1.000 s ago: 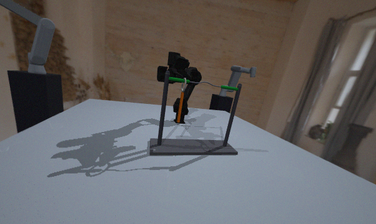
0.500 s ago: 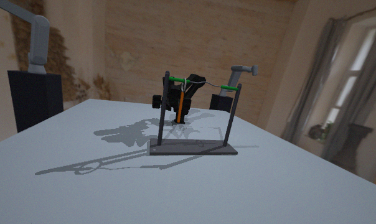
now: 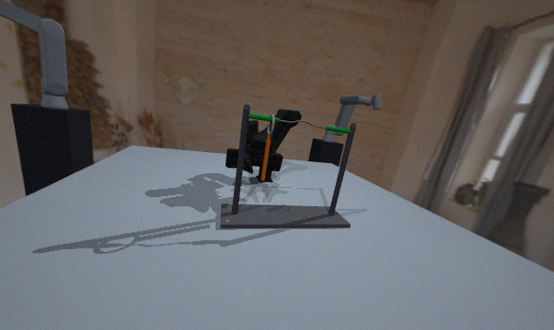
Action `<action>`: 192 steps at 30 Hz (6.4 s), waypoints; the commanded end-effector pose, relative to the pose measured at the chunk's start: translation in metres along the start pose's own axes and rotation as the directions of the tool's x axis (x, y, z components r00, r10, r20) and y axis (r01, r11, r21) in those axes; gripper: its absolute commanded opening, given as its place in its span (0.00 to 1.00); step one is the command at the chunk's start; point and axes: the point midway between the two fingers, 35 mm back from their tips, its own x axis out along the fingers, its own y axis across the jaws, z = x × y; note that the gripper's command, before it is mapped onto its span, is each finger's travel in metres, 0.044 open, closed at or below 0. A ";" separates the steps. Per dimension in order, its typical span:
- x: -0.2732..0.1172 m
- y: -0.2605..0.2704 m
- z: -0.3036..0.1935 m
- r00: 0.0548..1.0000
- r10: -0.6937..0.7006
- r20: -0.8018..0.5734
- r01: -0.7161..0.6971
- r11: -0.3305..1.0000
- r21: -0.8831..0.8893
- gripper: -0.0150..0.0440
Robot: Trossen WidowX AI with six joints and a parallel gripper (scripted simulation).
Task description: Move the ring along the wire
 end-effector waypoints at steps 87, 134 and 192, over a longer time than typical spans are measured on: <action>0.099 0.001 0.035 0.999 -0.004 0.041 0.004 1.000 -0.006 0.28; 0.096 0.001 0.050 0.999 -0.006 0.041 0.007 1.000 -0.008 0.00; 0.084 0.071 0.050 0.997 0.012 -0.074 -0.001 0.989 0.148 0.00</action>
